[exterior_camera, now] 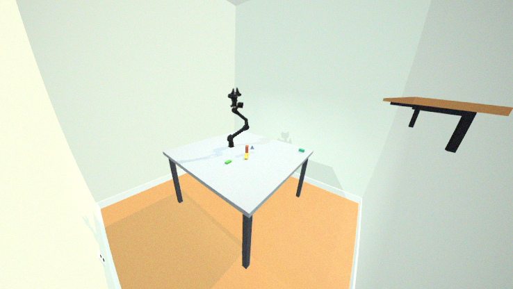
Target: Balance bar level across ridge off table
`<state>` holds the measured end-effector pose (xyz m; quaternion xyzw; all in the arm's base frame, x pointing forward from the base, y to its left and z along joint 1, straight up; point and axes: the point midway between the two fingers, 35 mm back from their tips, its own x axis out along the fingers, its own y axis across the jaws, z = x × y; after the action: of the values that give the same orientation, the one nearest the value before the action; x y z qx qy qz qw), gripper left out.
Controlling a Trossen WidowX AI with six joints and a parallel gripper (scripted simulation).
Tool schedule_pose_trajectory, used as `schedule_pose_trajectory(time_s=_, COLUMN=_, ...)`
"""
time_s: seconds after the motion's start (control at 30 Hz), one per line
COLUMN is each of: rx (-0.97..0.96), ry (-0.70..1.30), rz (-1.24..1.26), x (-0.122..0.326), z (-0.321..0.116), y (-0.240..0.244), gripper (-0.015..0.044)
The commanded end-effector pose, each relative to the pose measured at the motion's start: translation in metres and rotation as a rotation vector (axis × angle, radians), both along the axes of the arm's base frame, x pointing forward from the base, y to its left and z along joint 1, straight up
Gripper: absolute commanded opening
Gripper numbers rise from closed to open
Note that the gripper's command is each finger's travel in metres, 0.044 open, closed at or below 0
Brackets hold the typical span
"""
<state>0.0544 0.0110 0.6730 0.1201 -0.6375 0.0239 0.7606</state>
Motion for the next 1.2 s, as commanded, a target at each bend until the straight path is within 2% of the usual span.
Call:
schedule_pose_trajectory(time_s=0.0, rx=0.042, ry=-0.046, rz=0.0, x=-0.017, z=0.003, y=-0.015, gripper=0.0315)
schedule_pose_trajectory(time_s=0.57, rx=0.306, ry=-0.184, rz=0.062, x=-0.065, z=-0.001, y=-0.103, gripper=0.0315)
schedule_pose_trajectory(time_s=1.17, rx=0.618, ry=-0.201, rz=0.144, x=-0.061, z=-0.032, y=-0.201, gripper=0.0315)
